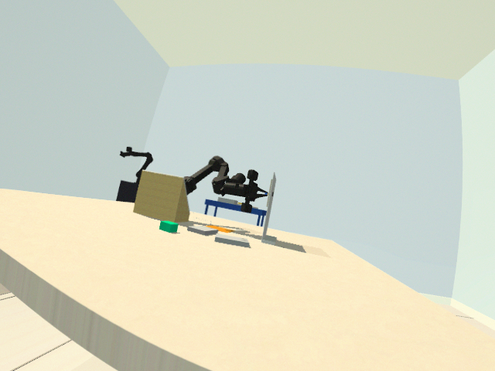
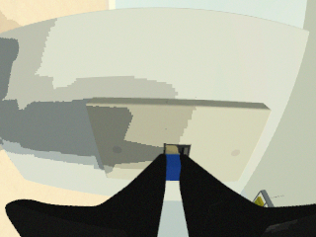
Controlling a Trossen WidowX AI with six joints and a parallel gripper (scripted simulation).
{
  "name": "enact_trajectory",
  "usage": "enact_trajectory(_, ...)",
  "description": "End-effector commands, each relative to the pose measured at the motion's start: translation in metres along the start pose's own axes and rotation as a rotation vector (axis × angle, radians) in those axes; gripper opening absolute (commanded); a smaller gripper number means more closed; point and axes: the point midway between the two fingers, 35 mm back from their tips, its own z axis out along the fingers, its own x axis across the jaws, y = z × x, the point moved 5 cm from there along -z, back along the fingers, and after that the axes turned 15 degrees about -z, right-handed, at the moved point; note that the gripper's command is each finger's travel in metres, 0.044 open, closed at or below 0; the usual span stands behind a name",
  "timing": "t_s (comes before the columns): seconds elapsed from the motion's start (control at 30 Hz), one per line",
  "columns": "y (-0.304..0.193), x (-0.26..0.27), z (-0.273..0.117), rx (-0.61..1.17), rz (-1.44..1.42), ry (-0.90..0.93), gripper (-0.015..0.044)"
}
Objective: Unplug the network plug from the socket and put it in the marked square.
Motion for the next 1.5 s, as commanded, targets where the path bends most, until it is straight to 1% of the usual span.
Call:
enact_trajectory(0.0,0.001,0.0,0.001,-0.003,0.003,0.0,0.0)
enact_trajectory(1.47,-0.004,0.001,-0.023,-0.003,0.003,0.001,0.0)
